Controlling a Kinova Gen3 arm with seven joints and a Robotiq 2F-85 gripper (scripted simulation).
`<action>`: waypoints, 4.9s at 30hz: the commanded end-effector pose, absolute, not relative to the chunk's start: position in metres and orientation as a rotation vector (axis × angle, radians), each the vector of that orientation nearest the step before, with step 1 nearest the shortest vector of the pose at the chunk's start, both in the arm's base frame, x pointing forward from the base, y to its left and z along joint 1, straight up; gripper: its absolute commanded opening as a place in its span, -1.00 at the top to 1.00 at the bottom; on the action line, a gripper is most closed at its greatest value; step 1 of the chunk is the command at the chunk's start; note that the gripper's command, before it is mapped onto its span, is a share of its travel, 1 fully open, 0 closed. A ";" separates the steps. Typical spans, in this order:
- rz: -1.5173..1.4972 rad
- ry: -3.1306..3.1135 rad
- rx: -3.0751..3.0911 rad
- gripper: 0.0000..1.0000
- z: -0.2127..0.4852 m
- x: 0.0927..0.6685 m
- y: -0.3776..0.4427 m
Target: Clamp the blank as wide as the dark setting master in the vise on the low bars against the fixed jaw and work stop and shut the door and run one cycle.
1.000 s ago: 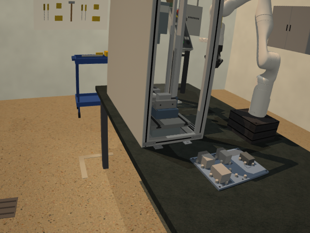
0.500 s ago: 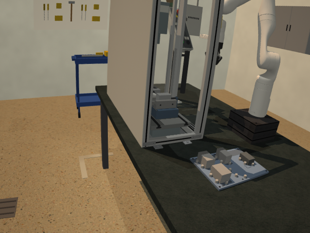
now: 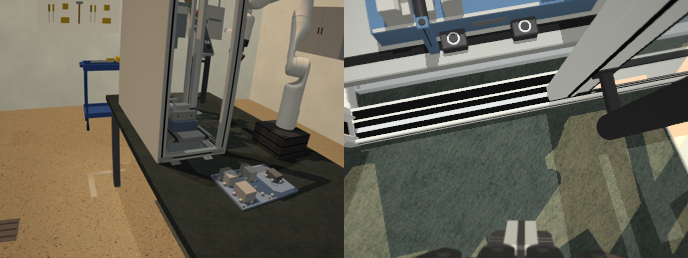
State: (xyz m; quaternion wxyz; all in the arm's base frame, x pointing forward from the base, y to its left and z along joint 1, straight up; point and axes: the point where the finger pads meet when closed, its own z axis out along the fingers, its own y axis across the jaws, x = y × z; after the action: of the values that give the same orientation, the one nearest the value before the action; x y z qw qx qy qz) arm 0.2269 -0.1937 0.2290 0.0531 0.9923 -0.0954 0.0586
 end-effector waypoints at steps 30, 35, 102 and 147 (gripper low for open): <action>0.506 -0.733 2.710 0.80 0.318 0.233 -0.235; 0.627 -0.893 2.558 0.80 0.355 0.234 -0.252; 1.031 -1.426 1.792 0.80 0.476 0.240 -0.309; 1.031 -1.426 1.792 0.80 0.446 0.252 -0.359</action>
State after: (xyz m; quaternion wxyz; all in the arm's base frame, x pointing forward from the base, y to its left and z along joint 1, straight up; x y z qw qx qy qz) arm 0.2513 -0.3589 0.4458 0.3097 0.6787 -0.5399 0.3899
